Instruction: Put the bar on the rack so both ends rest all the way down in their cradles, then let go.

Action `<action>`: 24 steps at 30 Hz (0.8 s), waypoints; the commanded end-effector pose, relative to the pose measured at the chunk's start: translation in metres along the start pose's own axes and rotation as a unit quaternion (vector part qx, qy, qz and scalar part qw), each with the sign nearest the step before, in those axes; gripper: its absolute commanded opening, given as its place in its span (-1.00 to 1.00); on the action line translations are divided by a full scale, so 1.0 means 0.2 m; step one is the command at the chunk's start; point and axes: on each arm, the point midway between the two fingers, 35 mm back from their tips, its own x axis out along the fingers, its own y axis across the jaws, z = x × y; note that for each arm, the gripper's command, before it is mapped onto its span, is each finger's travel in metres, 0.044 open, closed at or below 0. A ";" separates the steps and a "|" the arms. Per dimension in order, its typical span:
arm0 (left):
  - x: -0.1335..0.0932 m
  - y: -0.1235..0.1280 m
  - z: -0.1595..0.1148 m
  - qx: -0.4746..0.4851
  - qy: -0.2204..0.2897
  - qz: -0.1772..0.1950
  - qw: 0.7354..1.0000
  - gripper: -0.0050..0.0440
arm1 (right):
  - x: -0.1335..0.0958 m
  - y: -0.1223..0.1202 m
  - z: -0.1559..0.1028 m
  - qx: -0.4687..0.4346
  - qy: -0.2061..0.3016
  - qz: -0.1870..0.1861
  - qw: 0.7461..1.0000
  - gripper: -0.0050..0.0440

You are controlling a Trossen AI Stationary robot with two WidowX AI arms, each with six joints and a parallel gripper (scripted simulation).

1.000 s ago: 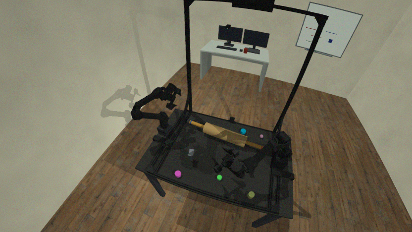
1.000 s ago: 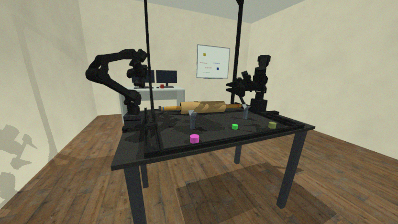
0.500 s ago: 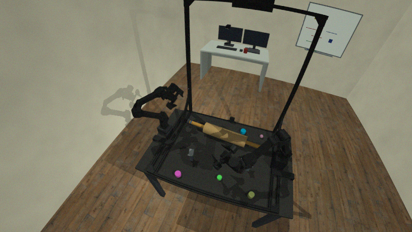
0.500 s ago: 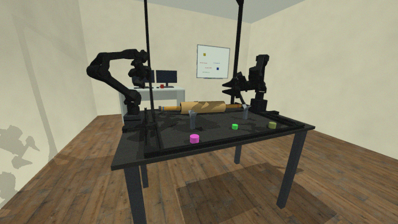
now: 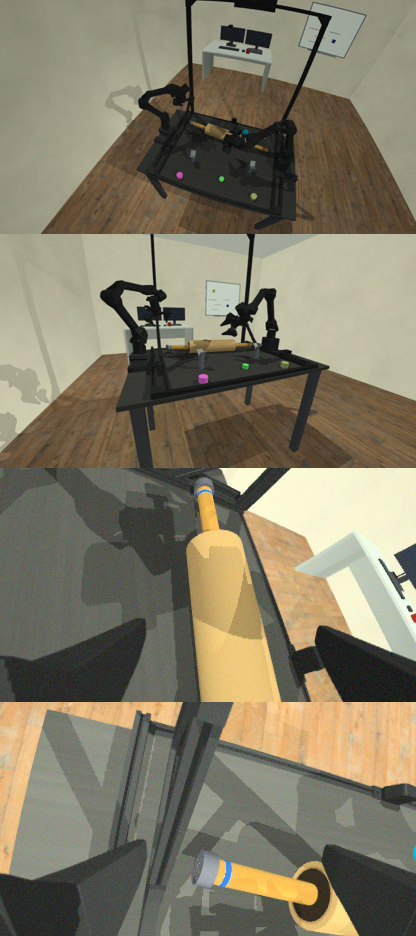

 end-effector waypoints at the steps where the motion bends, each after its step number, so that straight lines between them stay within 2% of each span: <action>1: 0.06 -0.16 -0.18 -0.033 0.067 0.031 0.997 1.00 | 0.04 -0.09 -0.03 0.136 0.035 0.006 0.990 1.00; 4: 0.08 -0.26 -0.32 -0.047 0.117 0.056 0.990 1.00 | 0.09 -0.14 -0.06 0.232 0.061 0.010 0.971 1.00; 6: 0.08 -0.26 -0.32 -0.047 0.117 0.056 0.990 1.00 | 0.09 -0.14 -0.06 0.232 0.061 0.010 0.971 1.00; 8: 0.08 -0.35 -0.45 -0.053 0.160 0.080 0.982 1.00 | 0.12 -0.18 -0.10 0.327 0.085 0.008 0.941 1.00; 14: 0.01 -0.52 -0.75 -0.047 0.259 0.149 0.953 1.00 | 0.22 -0.28 -0.19 0.504 0.140 -0.003 0.852 1.00; 21: -0.16 -0.63 -1.03 -0.009 0.348 0.229 0.909 1.00 | 0.34 -0.37 -0.31 0.677 0.193 -0.034 0.710 1.00; 23: -0.16 -0.63 -1.03 -0.009 0.348 0.229 0.909 1.00 | 0.34 -0.37 -0.31 0.677 0.193 -0.034 0.710 1.00; 24: -0.19 -0.64 -1.07 -0.002 0.358 0.240 0.902 1.00 | 0.35 -0.38 -0.33 0.698 0.199 -0.040 0.687 1.00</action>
